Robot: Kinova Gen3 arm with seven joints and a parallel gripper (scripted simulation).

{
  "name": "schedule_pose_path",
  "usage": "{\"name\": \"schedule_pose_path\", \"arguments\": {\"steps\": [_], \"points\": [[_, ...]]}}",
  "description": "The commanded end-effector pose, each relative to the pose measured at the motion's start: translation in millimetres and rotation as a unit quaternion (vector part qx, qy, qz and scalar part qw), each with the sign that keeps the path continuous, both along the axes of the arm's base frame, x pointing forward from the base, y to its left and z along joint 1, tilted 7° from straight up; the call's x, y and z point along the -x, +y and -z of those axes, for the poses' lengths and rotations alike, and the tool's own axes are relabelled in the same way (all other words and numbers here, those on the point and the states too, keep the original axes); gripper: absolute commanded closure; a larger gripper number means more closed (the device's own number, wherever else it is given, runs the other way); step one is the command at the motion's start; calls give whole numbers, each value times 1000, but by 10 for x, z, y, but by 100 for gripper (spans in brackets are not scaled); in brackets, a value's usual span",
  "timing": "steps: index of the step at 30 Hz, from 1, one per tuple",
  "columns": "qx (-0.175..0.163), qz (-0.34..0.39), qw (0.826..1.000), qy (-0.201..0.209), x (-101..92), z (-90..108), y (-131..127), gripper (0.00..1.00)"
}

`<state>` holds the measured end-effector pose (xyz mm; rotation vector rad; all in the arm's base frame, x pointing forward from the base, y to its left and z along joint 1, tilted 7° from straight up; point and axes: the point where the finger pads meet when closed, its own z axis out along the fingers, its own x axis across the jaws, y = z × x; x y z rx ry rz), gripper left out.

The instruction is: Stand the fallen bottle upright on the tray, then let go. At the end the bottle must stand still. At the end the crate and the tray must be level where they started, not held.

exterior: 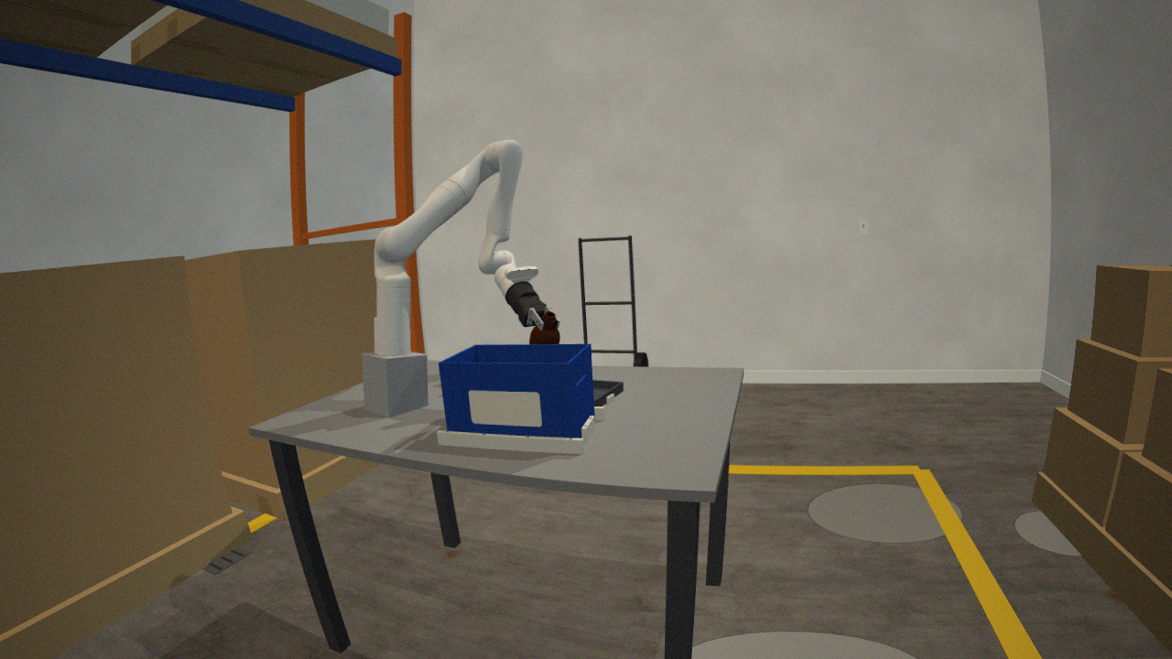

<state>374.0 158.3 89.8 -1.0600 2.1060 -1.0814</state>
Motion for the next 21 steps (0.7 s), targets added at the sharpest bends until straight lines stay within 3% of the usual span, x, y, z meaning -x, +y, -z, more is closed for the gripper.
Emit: {"name": "schedule_pose_path", "arguments": {"steps": [1,21], "points": [[0,0,1000,-1,-2,-7,0,100],[15,5,1000,-23,-6,1,-2,100]]}}
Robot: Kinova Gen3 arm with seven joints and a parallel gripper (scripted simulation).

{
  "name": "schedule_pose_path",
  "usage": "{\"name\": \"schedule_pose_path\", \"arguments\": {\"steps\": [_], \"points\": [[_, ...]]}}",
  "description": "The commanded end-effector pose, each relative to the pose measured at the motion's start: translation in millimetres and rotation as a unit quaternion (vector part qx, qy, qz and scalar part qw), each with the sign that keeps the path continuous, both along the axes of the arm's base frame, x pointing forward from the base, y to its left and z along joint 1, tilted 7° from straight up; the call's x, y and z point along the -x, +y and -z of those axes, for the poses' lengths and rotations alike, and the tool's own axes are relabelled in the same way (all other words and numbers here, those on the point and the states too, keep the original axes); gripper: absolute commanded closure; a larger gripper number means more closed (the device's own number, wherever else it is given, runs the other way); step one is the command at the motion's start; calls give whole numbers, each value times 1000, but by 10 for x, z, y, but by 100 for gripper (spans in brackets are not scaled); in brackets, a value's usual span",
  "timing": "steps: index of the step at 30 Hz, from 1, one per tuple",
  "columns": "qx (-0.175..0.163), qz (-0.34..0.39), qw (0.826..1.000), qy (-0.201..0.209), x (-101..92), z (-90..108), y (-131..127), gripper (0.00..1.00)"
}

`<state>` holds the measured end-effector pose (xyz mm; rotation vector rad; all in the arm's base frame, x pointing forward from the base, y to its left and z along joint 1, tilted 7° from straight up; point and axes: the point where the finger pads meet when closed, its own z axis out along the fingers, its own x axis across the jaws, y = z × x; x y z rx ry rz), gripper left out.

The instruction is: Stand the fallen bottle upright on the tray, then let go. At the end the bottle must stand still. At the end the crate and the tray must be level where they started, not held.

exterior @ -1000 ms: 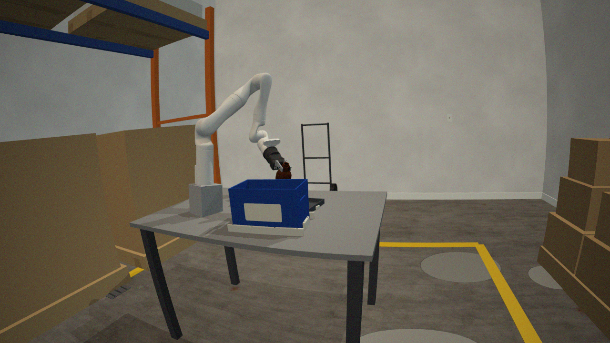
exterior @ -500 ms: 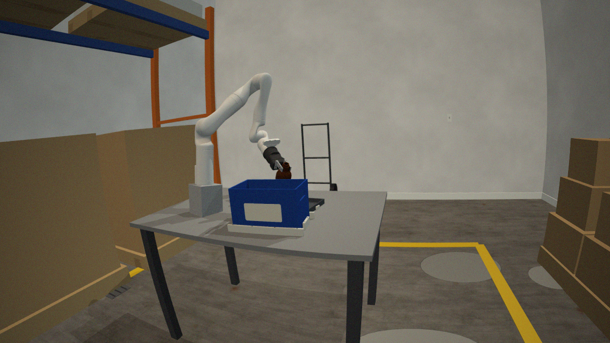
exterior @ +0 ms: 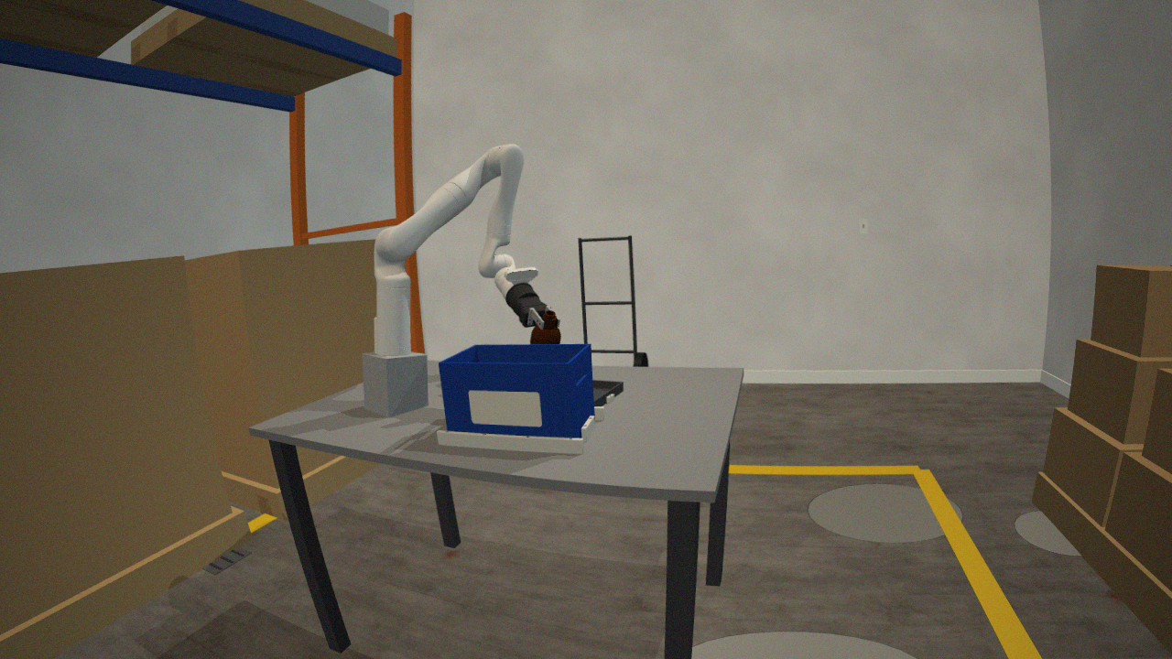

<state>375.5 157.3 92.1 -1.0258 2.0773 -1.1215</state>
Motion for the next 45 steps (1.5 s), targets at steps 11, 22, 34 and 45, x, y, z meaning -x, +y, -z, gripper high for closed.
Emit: {"name": "schedule_pose_path", "arguments": {"steps": [11,22,34,45], "points": [[23,2,999,-29,11,27,10,100],[37,3,998,-50,17,24,15,100],[38,3,998,-53,18,24,15,100],[38,3,998,-53,18,24,15,100]]}}
